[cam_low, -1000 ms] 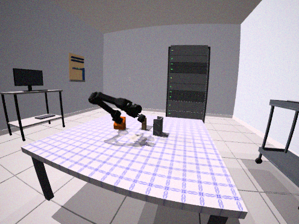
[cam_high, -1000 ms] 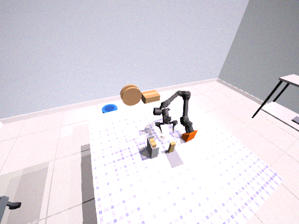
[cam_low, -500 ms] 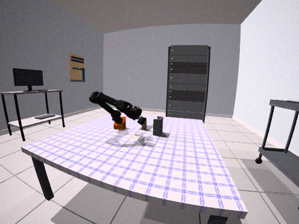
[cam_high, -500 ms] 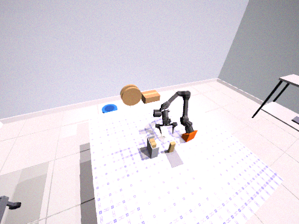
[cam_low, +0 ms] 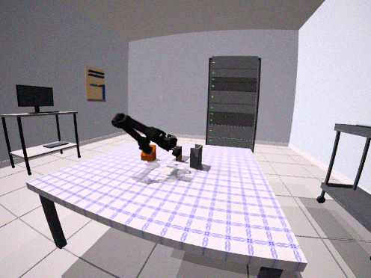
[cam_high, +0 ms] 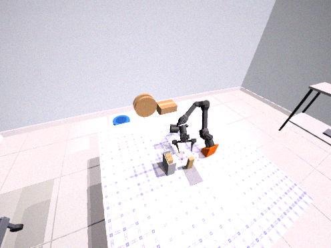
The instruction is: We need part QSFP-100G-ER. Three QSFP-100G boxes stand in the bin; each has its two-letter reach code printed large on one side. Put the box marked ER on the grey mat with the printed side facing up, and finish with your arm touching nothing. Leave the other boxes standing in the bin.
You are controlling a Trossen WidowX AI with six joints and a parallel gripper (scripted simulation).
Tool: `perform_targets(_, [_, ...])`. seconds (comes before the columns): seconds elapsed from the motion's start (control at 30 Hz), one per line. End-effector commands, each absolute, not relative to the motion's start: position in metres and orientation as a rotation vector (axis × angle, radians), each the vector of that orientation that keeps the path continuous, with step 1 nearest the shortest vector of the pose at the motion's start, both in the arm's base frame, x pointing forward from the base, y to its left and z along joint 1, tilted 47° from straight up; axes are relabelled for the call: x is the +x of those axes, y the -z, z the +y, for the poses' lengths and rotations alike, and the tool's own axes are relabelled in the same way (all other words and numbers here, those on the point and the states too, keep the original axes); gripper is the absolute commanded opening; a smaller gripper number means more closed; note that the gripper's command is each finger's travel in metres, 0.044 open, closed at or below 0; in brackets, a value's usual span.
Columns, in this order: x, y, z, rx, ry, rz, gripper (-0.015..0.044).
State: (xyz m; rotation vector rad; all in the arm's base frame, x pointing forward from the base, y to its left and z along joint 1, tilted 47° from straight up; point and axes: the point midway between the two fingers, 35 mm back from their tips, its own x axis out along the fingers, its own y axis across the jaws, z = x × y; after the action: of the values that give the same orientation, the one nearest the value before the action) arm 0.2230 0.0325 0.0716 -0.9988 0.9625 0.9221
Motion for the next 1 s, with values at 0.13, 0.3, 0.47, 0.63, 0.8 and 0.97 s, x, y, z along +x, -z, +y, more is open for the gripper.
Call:
perform_targets(0.13, [0.224,-0.055,0.031,-0.995,-0.932,0.968,0.0440])
perform_targets(0.3, [0.225,-0.047,0.030,-0.995,-0.932,0.968,0.0440])
perform_targets(0.47, [0.225,-0.039,0.029,-0.995,-0.932,0.968,0.0440])
perform_targets(0.63, [0.225,-0.035,0.029,-0.995,-0.932,0.969,0.0440])
perform_targets(0.8, [0.226,-0.038,0.028,-0.997,-0.923,0.966,0.0440])
perform_targets(0.97, [0.226,-0.038,0.028,-0.997,-0.923,0.966,0.0440])
